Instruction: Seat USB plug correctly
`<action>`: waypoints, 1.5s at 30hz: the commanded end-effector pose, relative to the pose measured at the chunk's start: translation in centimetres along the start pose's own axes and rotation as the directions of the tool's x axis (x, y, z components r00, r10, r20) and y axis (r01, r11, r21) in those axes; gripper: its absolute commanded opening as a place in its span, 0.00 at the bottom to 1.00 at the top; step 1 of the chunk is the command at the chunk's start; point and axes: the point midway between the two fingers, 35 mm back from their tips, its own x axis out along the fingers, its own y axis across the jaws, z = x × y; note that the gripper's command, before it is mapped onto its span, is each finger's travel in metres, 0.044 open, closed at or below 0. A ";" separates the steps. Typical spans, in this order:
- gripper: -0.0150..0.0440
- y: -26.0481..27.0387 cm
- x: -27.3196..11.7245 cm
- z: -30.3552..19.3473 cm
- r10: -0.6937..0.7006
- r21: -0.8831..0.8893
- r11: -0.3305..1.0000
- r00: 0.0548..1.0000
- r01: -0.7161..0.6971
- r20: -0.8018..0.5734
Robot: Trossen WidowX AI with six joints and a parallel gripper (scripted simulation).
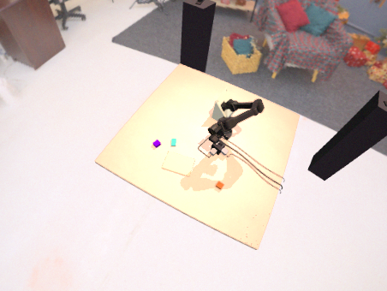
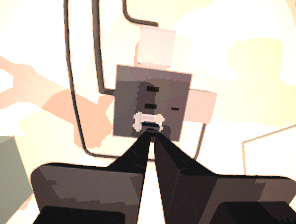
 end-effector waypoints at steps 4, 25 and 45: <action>0.25 0.0 0.1 0.0 0.000 0.004 1.000 1.000 0.000 0.004; 0.25 0.0 0.4 0.0 0.000 0.004 1.000 1.000 0.000 0.004; 0.25 0.0 0.6 -0.1 0.000 0.004 1.000 1.000 0.000 0.004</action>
